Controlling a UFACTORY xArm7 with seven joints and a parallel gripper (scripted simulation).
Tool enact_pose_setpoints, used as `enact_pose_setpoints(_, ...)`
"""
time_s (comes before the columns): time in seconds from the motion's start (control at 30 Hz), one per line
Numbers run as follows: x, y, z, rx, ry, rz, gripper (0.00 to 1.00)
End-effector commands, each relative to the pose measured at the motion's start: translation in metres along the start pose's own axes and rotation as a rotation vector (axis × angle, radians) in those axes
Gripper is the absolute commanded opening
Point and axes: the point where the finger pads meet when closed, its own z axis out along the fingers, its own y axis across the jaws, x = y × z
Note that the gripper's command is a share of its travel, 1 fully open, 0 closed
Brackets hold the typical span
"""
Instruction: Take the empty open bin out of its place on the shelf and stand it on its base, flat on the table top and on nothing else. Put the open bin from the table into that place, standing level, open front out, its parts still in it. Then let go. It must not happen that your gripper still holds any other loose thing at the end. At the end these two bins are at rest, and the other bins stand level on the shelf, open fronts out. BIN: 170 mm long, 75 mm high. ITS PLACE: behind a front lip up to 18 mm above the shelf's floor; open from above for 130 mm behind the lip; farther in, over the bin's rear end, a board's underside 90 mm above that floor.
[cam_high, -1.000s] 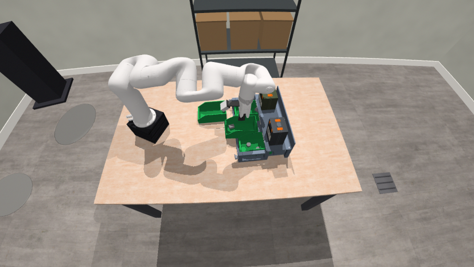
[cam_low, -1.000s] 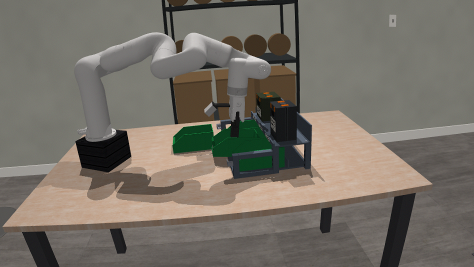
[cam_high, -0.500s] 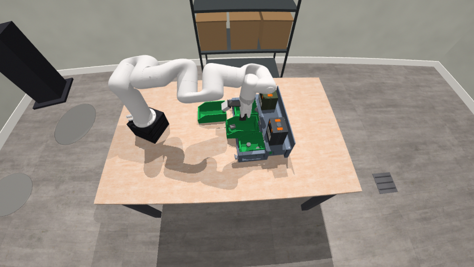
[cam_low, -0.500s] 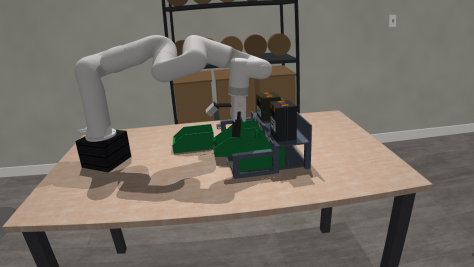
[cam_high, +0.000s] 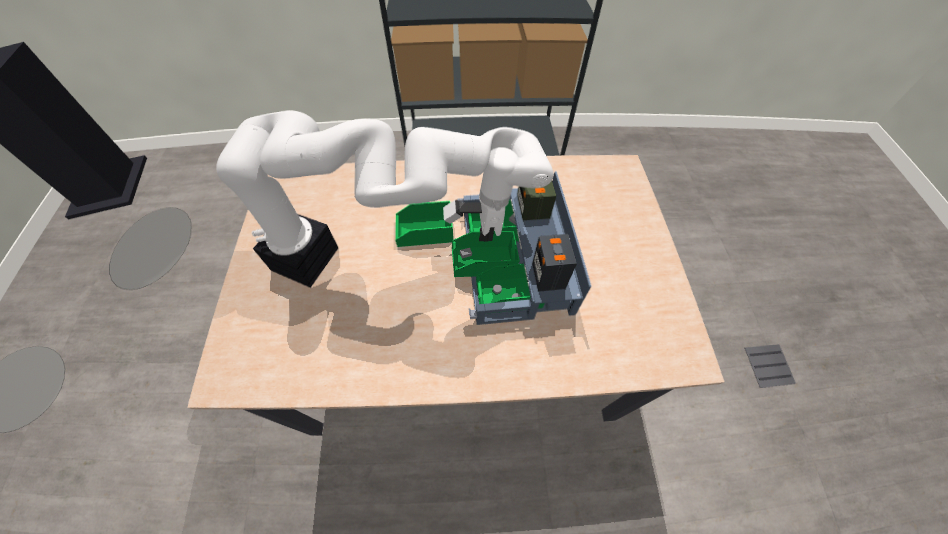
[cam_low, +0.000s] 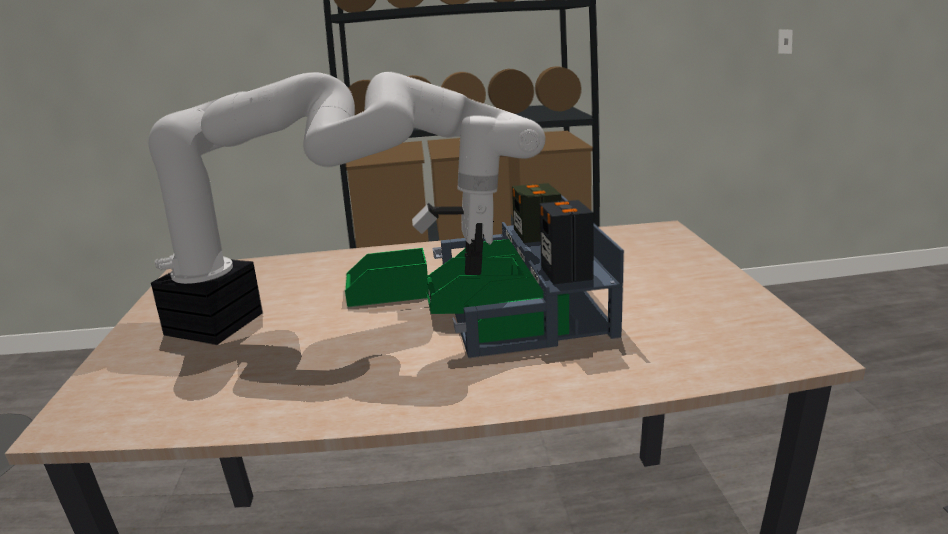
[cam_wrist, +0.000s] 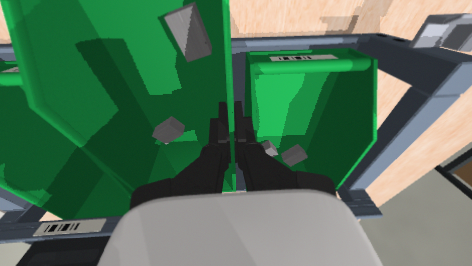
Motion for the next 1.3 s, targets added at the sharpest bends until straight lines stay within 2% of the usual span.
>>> enact_pose_setpoints(0.0,-0.0011,-0.0002,-0.0022,0.000,-0.004,0.001,0.00)
enact_pose_setpoints(1.17,-0.0003,-0.0003,0.0001,0.000,-0.035,0.001,0.00)
enact_pose_setpoints(1.2,-0.0003,-0.0003,0.0001,0.000,-0.035,0.001,0.10)
enact_pose_setpoints(1.27,-0.0003,-0.0003,0.0001,0.000,-0.035,0.001,0.10)
